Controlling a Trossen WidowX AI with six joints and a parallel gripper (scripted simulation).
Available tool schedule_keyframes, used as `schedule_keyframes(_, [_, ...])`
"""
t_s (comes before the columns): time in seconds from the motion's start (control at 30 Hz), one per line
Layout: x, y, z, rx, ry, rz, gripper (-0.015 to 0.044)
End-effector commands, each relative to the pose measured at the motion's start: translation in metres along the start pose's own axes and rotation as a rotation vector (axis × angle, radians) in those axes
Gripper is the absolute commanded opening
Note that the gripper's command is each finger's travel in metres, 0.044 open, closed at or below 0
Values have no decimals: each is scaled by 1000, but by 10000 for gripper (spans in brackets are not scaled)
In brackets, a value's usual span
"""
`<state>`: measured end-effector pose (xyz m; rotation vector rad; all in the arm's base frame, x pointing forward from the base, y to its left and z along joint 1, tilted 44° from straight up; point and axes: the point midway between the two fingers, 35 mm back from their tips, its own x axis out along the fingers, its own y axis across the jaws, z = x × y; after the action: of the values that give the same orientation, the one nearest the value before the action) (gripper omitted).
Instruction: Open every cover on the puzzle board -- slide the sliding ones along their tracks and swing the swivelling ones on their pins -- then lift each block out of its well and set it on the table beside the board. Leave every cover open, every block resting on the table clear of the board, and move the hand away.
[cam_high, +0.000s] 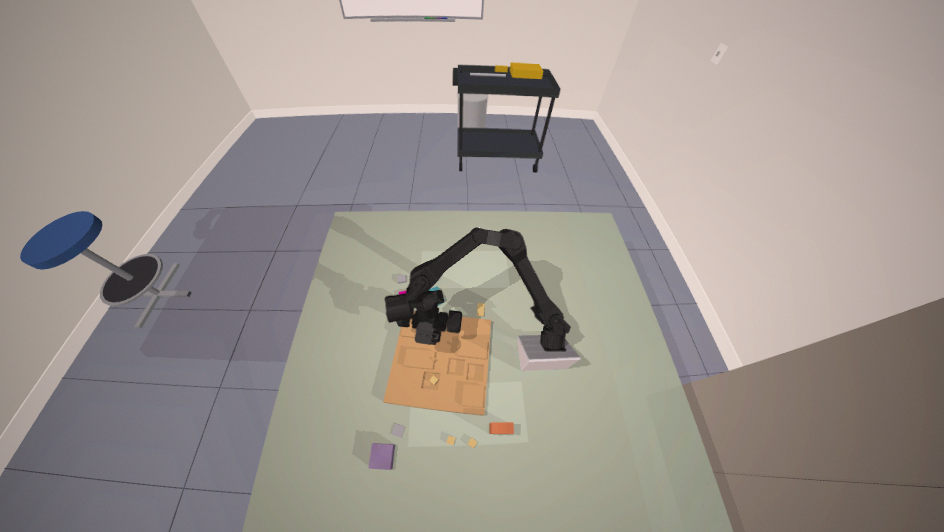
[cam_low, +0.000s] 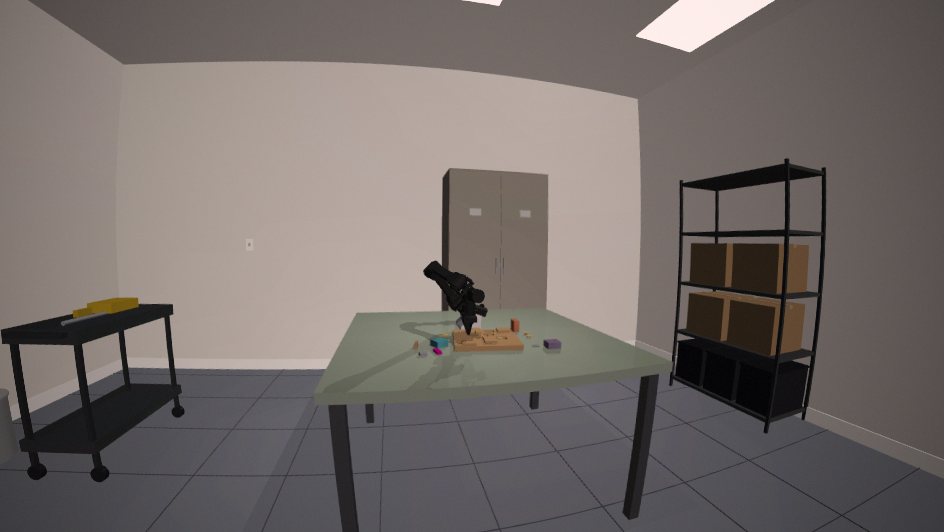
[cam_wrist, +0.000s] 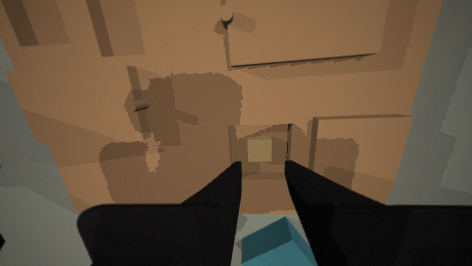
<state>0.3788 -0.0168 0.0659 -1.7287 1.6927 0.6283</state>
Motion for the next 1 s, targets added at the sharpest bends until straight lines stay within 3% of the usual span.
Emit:
schedule_keyframes(0.0, [0, -1, 0, -4, 3, -2, 144])
schedule_keyframes(0.97, [10, 0, -1, -4, 4, -2, 144])
